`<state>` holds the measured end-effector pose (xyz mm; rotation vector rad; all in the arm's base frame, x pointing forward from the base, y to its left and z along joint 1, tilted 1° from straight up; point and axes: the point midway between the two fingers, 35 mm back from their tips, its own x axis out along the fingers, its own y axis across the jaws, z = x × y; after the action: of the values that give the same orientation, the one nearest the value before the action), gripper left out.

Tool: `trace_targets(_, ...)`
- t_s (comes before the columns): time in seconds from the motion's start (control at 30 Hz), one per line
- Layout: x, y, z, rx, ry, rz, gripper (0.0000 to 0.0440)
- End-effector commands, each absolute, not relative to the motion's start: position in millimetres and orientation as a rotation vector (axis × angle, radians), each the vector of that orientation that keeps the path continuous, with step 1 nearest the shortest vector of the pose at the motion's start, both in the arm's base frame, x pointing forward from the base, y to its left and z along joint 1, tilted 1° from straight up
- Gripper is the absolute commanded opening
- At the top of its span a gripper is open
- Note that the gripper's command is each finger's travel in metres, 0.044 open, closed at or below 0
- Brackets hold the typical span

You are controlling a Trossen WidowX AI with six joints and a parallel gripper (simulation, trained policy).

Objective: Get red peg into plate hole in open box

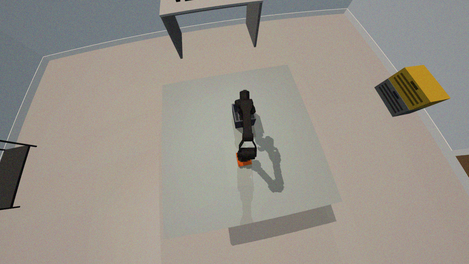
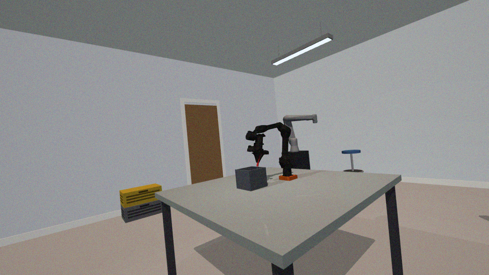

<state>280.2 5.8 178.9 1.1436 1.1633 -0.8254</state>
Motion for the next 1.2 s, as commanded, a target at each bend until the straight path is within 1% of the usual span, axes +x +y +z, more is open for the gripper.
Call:
trace_targets(0.0, 287.0, -1.8, 173.2, 1.142, 1.178, -0.834, 0.0000)
trace_targets(0.47, 307.2, -18.8, 140.8, 1.127, 1.226, -0.848, 0.0000)
trace_targets(1.17, 334.1, -15.2, 88.6, 1.083, 1.303, -0.769, 0.0000)
